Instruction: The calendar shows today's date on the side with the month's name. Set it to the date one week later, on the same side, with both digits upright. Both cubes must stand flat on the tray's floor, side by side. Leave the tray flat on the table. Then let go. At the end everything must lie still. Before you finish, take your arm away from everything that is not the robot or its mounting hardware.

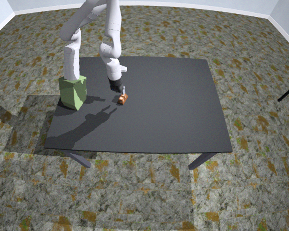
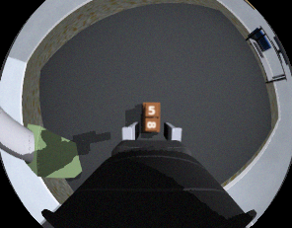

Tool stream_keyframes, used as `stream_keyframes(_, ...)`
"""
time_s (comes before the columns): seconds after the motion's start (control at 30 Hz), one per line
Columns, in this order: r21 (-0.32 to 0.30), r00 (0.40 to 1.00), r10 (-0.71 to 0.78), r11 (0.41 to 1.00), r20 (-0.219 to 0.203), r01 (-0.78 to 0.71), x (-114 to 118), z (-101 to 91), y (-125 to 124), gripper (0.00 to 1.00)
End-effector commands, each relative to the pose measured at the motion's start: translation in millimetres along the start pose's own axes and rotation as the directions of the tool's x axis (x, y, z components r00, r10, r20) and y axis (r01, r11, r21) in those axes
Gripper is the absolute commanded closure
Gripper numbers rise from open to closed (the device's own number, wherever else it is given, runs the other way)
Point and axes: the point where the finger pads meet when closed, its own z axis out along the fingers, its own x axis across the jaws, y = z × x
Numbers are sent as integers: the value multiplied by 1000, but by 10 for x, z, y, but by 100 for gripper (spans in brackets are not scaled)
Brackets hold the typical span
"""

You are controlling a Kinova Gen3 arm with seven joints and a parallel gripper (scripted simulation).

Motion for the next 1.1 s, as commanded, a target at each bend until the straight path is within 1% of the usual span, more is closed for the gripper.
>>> stream_keyframes(0.0,0,1000,0,1000,-1,0,5,-5,2,13)
stream_keyframes(0.73,0,1000,0,1000,-1,0,5,0,2,13)
stream_keyframes(1.07,0,1000,0,1000,-2,0,4,68,2,13)
